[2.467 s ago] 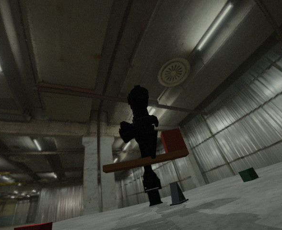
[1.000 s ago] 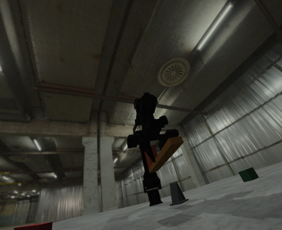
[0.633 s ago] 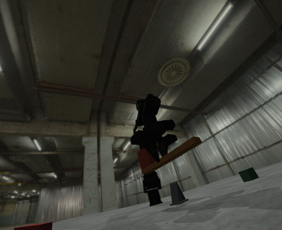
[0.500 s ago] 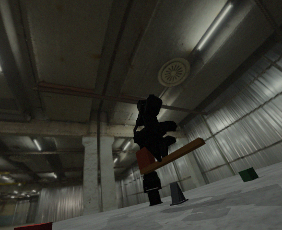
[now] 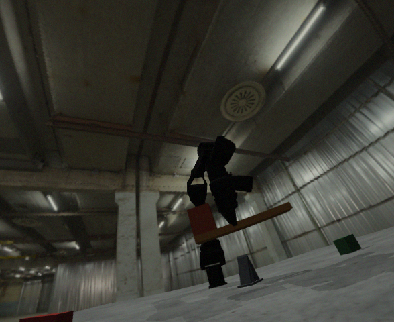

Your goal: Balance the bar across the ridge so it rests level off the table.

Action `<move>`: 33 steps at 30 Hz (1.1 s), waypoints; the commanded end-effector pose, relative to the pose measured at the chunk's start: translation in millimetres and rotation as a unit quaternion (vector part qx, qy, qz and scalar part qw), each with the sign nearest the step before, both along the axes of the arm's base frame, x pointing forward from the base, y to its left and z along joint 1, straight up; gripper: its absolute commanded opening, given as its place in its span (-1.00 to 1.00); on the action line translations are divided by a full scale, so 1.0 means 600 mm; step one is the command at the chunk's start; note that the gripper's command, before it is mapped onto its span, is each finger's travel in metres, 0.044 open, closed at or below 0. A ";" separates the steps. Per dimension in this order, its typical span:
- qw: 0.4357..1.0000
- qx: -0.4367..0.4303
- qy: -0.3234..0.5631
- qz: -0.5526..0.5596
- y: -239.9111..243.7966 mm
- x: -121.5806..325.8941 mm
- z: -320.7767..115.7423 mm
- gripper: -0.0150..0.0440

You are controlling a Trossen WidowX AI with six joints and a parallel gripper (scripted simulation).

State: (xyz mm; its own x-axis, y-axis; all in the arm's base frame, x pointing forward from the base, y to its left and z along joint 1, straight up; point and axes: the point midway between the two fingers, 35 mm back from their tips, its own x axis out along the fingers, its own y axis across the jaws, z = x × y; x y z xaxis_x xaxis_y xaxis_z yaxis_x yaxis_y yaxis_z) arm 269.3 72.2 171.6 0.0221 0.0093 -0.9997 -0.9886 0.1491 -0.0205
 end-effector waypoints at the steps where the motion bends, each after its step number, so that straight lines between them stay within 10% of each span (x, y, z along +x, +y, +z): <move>1: 0.998 -0.003 -0.002 0.069 0.006 -0.009 -0.001 -0.49; 21: 0.897 -0.009 -0.003 0.442 0.040 -0.091 -0.009 -0.49; 33: 0.888 -0.010 -0.003 0.460 0.039 -0.100 -0.027 -0.49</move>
State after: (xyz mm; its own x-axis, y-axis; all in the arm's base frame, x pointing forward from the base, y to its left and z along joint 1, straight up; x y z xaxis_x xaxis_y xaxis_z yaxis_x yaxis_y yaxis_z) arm 210.1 96.4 159.9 0.0191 0.0120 -0.9997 -0.6963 -0.7174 -0.0219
